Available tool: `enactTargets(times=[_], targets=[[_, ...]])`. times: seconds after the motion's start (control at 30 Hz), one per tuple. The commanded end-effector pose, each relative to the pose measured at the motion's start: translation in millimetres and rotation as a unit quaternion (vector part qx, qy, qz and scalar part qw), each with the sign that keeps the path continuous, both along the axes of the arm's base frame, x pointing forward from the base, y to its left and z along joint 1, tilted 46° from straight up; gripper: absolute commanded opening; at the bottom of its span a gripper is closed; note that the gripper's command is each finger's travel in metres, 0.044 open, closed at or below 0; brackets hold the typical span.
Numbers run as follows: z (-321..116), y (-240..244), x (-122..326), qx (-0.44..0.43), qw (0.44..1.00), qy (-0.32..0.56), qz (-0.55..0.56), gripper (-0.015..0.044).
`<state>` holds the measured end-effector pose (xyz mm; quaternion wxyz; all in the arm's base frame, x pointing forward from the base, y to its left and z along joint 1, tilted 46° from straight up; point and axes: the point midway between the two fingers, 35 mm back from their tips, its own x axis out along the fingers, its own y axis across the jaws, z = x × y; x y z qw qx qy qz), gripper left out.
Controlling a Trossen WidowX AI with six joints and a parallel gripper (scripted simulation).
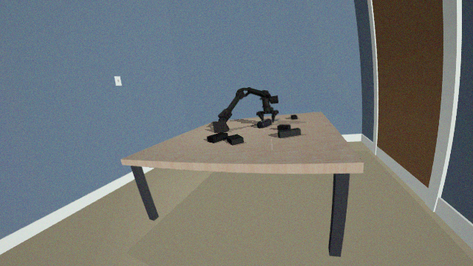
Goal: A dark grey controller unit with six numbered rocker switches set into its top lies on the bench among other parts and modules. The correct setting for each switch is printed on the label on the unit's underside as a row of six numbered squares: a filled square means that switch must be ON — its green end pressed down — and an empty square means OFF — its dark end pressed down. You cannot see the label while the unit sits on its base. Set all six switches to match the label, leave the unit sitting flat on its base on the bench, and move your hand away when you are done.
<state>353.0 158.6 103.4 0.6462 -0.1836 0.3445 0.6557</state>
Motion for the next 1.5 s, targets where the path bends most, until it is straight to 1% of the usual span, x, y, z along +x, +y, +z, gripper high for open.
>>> enactTargets(times=[0.0,0.1,0.17,0.8,0.9,1.07,1.33,1.37,1.47], targets=[[-3,-12,-1,-0.002,1.000,0.000,0.000,0.0440],[-12,-59,-7,-0.003,1.000,0.001,0.000,0.0440],[-14,-70,-10,-0.002,1.000,0.001,0.001,0.0440],[-14,-70,-10,-0.002,1.000,0.001,0.001,0.0440],[-13,-71,-9,-0.003,1.000,0.009,-0.015,0.0361],[-8,-75,-12,-0.012,0.991,0.074,-0.114,0.0230],[0,-83,-19,-0.012,0.945,0.181,-0.273,0.0020],[0,-84,-20,-0.010,0.936,0.194,-0.292,0.0000],[3,-87,-22,-0.005,0.908,0.233,-0.348,0.0000]])
